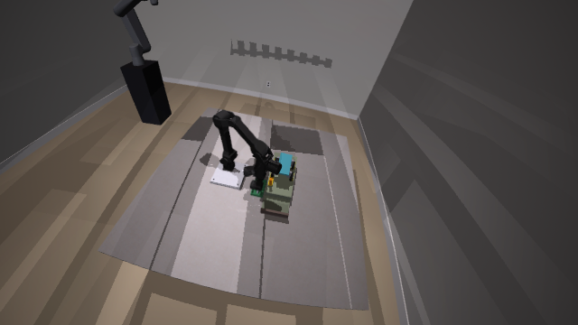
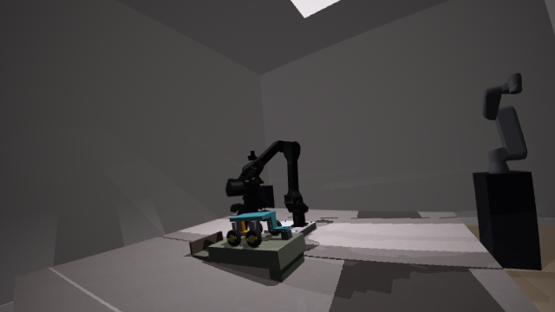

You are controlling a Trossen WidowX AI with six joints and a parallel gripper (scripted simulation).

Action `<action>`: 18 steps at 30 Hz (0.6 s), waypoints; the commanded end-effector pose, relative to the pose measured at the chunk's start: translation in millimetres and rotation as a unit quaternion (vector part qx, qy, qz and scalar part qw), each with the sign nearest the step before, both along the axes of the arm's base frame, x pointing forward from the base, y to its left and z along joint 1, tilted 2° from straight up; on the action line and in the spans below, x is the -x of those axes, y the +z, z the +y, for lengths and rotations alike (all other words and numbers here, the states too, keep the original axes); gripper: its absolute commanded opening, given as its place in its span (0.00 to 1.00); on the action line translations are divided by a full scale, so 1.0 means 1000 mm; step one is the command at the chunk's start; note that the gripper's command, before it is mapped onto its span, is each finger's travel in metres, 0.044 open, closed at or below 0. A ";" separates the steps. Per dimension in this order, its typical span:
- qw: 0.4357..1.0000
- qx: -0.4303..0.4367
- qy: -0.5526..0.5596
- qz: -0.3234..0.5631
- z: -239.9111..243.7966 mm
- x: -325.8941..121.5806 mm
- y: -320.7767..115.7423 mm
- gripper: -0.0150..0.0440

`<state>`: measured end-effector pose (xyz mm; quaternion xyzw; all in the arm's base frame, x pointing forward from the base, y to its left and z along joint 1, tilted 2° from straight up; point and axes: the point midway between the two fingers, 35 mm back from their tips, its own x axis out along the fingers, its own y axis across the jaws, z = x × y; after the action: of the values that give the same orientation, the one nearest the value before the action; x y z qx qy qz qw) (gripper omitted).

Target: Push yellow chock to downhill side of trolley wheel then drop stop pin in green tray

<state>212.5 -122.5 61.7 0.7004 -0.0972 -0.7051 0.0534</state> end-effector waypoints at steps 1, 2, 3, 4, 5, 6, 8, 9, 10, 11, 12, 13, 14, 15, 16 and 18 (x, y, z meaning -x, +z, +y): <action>1.000 0.002 -0.002 0.000 0.003 0.000 -0.001 0.58; 1.000 0.002 -0.002 0.000 0.003 0.000 -0.002 0.58; 1.000 0.002 -0.002 0.000 0.004 0.000 -0.002 0.58; 1.000 0.002 -0.002 0.000 0.005 0.000 -0.002 0.58; 1.000 0.002 -0.002 0.000 0.005 0.000 -0.003 0.58; 1.000 0.002 -0.002 0.000 0.006 0.000 -0.003 0.58; 1.000 0.002 -0.002 0.000 0.007 -0.001 -0.004 0.58; 1.000 0.002 -0.002 0.000 0.008 -0.001 -0.004 0.58; 1.000 0.001 -0.002 0.000 0.009 -0.001 -0.004 0.58; 1.000 0.001 -0.002 0.000 0.009 -0.001 -0.005 0.58; 1.000 0.001 -0.002 0.000 0.010 -0.001 -0.005 0.58; 1.000 0.001 -0.002 0.000 0.011 -0.001 -0.005 0.58; 1.000 0.001 -0.002 0.000 0.011 -0.001 -0.006 0.58; 1.000 0.001 -0.002 0.000 0.012 -0.001 -0.006 0.58; 1.000 0.001 -0.002 0.000 0.013 -0.001 -0.007 0.58; 1.000 0.001 -0.002 0.000 0.014 -0.001 -0.007 0.58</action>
<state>213.9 -110.3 55.9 0.7004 -0.0967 -0.7052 0.0530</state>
